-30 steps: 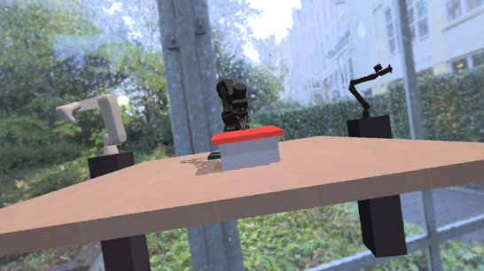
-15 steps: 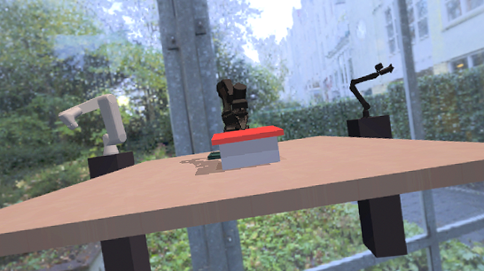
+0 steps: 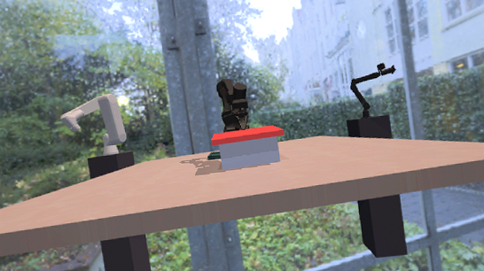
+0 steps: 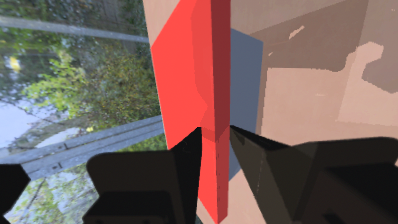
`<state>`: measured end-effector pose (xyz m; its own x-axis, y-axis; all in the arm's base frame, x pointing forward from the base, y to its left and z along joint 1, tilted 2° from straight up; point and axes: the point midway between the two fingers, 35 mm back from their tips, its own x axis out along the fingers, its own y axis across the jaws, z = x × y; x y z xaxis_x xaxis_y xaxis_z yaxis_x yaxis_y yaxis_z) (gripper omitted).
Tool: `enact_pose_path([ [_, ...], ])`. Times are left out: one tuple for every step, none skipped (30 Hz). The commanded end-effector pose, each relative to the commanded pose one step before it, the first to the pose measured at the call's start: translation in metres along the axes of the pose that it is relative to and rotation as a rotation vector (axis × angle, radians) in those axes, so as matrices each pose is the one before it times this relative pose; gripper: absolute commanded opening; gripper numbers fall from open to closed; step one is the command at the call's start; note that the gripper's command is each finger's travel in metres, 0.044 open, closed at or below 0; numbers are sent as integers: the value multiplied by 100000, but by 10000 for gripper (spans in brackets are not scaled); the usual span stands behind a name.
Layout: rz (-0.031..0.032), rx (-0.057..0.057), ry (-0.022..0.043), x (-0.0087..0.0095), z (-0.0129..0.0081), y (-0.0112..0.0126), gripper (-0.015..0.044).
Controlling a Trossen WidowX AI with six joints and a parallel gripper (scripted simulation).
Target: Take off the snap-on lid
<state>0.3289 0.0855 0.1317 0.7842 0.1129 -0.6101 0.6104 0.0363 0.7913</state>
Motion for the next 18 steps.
enact_pose_path([
  [1, -34, 123, 67, -5, 68, 0],
  [1, 0, 0, 12, 0, 11, 0],
  [0, 0, 0, 0, 0, 0, 0],
  [1, 0, 0, 12, 0, 11, 0],
  [0, 0, 0, 0, 0, 0, 0],
  [1, 0, 0, 12, 0, 11, 0],
  [0, 0, 0, 0, 0, 0, 0],
  [1, 0, 0, 12, 0, 11, 0],
  [0, 0, 0, 0, 0, 0, 0],
  [1, 0, 0, 12, 0, 11, 0],
  [0, 0, 0, 0, 0, 0, 0],
  [1, 0, 0, 12, 0, 11, 0],
  [0, 0, 0, 0, 0, 0, 0],
  [1, 0, 0, 12, 0, 11, 0],
  [0, 0, 0, 0, 0, 0, 0],
  [1, 0, 0, 12, 0, 11, 0],
  [0, 0, 0, 0, 0, 0, 0],
  [1, 0, 0, 12, 0, 11, 0],
])
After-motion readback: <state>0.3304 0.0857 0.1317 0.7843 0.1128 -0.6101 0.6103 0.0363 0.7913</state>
